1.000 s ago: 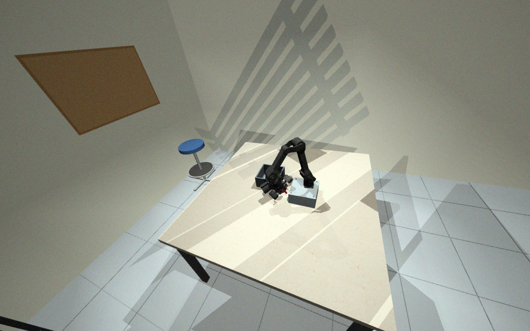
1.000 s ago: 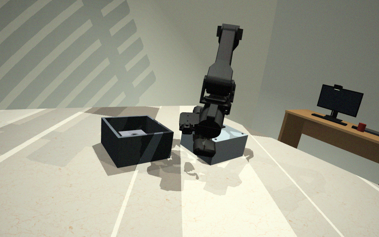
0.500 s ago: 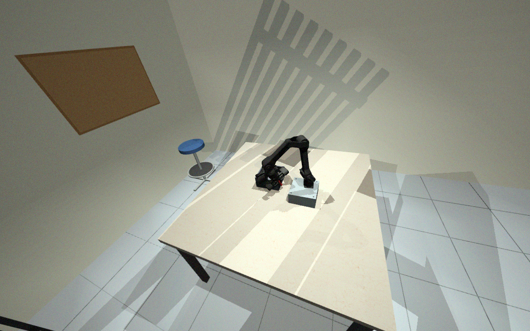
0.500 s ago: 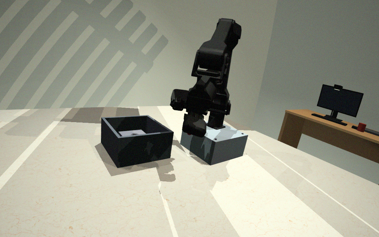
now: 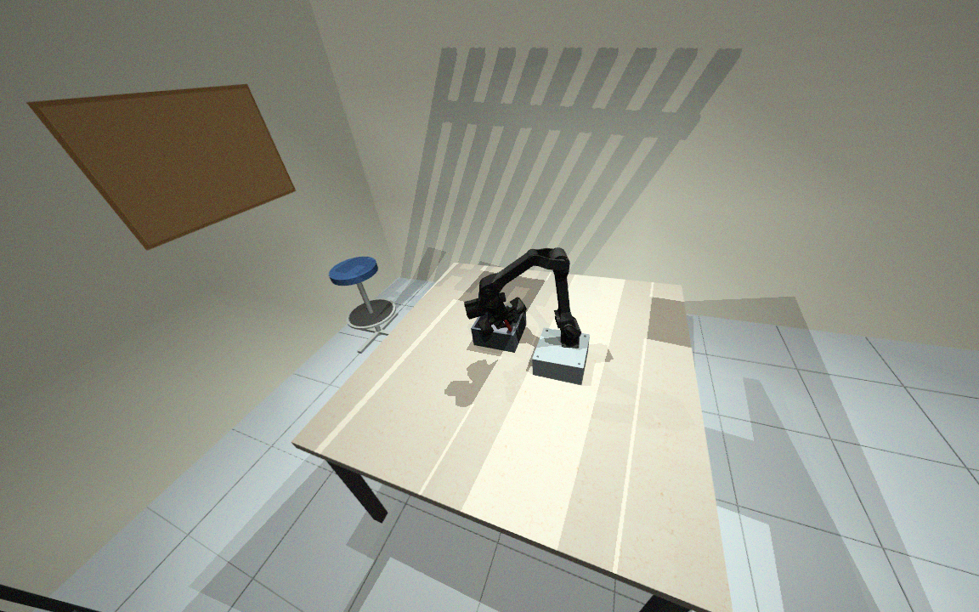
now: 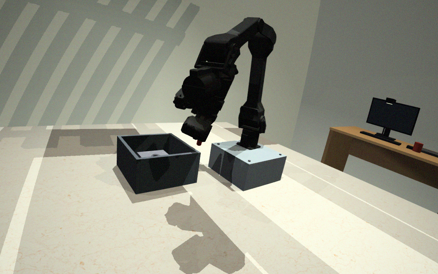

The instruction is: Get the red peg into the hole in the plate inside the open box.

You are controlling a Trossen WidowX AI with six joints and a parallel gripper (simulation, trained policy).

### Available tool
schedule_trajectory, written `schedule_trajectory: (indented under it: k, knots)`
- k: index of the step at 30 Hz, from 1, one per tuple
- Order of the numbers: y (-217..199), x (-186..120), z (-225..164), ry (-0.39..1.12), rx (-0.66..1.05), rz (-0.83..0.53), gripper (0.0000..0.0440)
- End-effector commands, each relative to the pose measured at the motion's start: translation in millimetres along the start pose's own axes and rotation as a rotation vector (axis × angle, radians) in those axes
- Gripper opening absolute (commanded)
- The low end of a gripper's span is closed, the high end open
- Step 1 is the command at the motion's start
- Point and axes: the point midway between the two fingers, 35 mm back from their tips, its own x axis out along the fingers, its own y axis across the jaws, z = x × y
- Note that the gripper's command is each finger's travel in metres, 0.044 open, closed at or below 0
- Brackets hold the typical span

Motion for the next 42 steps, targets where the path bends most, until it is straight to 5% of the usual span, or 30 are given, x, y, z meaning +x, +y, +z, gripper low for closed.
schedule_trajectory:
  k: [1, 30, 37, 42]
  knots:
    - [1, 3, 17, -0.002, 0.033, 0.010, 0.0000]
    - [12, 81, 114, 0.081, 0.042, 0.139, 0.0002]
    - [17, 105, 110, 0.141, -0.012, 0.157, 0.0151]
    - [21, 109, 119, 0.144, -0.065, 0.184, 0.0165]
